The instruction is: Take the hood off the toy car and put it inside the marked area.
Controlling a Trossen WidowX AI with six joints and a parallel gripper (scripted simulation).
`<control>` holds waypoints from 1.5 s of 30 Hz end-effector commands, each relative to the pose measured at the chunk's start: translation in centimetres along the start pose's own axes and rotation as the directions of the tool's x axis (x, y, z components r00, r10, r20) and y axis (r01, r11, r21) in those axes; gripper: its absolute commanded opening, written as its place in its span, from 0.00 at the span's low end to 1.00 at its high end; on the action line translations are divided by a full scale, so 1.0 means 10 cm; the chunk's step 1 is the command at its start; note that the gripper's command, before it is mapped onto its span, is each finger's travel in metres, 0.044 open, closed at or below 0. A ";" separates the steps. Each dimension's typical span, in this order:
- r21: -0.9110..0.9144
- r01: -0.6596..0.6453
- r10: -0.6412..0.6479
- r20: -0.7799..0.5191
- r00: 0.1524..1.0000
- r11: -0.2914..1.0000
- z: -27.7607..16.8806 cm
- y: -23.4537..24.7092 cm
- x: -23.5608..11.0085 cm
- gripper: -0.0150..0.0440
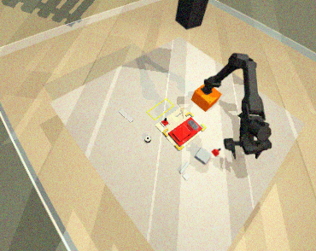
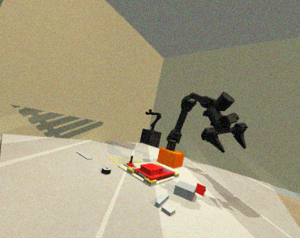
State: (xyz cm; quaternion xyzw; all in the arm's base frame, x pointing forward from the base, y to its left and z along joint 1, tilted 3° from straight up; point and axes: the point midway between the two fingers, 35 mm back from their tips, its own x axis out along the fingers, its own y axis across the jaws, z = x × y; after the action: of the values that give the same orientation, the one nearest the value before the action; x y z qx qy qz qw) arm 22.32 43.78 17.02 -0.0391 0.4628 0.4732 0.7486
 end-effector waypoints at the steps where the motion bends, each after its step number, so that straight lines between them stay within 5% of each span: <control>1: 0.073 0.071 -0.068 -0.047 0.997 0.995 -0.10 -0.37 -0.01 1.00; 14: 0.314 0.381 -0.299 -0.280 0.912 0.870 -0.62 -1.81 -0.29 1.00; 25: 0.448 0.605 -0.350 -0.530 0.773 0.658 -1.36 -2.73 -0.82 1.00; 45: 0.453 0.617 -0.348 -0.545 0.763 0.643 -1.46 -2.81 -0.78 1.00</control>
State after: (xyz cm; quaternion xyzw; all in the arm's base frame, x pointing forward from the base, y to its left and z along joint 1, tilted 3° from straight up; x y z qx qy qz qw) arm 32.69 15.85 3.93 -0.0179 0.7063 0.0566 0.7054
